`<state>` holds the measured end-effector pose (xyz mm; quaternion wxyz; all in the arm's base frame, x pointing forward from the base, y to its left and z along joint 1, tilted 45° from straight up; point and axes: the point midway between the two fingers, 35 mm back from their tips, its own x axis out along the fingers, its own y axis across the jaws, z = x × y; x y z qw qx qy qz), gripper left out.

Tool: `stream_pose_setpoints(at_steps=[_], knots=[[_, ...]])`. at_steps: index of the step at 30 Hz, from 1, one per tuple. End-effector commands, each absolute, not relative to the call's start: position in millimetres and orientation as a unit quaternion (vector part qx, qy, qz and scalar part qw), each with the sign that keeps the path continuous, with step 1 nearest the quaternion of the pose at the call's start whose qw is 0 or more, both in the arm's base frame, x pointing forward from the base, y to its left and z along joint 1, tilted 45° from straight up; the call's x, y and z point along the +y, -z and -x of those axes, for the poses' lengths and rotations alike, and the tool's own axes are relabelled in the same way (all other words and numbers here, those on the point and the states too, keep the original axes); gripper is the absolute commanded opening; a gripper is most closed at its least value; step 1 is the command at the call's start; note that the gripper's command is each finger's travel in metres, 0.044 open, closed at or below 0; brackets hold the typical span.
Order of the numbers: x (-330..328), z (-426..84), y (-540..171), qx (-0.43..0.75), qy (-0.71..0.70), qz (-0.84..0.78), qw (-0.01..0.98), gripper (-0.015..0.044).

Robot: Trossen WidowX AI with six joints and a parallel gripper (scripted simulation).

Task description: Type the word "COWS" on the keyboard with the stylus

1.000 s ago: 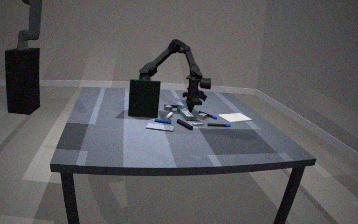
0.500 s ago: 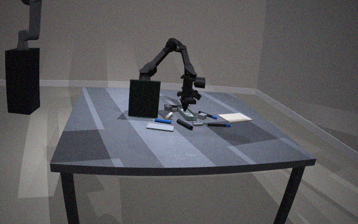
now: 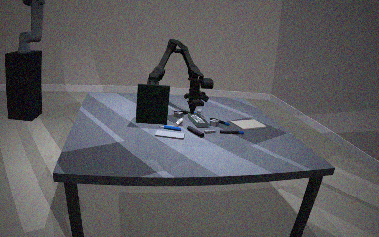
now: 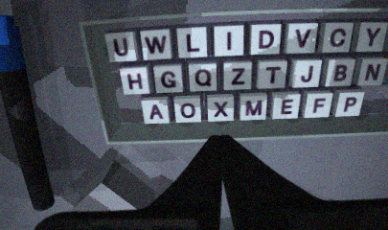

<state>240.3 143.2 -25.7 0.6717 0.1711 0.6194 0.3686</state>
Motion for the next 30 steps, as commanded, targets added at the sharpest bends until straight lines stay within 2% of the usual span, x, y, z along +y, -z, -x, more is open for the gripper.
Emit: stream_pose_setpoints(at_steps=[1, 7, 12, 21, 25, 29, 30], knots=[[144.3, -236.3, 24.5, 0.623, -0.364, -0.176, 0.670, 0.0000], [142.5, -236.8, 22.9, 0.623, -0.363, -0.176, 0.670, 0.0000], [103.3, -239.5, -15.9, 0.624, -0.363, -0.175, 0.670, 0.0000], [103.6, -243.3, -14.1, 0.619, -0.360, -0.177, 0.675, 0.0000], [103.8, -242.9, -13.8, 0.619, -0.360, -0.177, 0.675, 0.0105], [103.8, -242.9, -13.8, 0.619, -0.360, -0.177, 0.675, 0.0000], [103.8, -242.9, -13.8, 0.619, -0.360, -0.177, 0.675, 0.0000]])
